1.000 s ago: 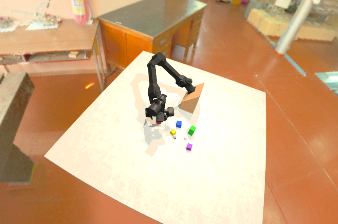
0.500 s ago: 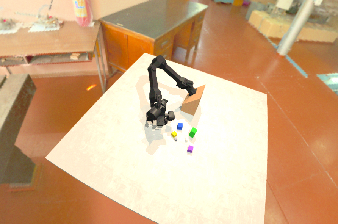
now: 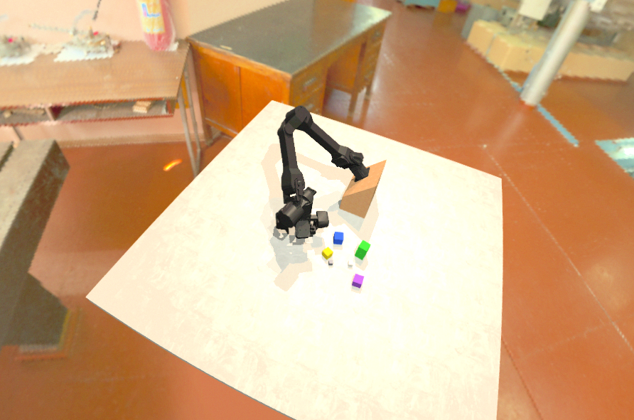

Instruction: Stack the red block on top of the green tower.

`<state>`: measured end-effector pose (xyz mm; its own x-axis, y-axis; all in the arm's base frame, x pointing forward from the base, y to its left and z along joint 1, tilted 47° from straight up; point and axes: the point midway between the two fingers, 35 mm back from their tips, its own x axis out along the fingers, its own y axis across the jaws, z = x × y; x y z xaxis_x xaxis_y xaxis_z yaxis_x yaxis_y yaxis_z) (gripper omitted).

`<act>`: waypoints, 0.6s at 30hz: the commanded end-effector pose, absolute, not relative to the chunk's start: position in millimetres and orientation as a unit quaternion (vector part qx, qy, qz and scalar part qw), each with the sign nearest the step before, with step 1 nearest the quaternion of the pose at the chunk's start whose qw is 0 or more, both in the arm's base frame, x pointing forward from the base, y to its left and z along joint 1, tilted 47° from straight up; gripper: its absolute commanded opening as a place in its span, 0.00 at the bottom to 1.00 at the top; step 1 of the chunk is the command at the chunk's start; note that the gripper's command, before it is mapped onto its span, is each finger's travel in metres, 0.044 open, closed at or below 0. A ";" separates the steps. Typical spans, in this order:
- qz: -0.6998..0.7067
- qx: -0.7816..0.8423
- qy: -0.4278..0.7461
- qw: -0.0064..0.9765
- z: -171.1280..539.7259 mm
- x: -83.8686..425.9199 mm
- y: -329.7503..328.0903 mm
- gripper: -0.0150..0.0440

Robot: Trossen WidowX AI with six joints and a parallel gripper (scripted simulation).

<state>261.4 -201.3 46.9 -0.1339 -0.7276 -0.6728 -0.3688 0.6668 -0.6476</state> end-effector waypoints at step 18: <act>-0.162 -0.374 0.735 0.542 46.2 261.4 -200.8 0.42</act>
<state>261.4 -201.2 46.7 -0.1336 -0.7271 -0.6734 -0.3691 0.6671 -0.6471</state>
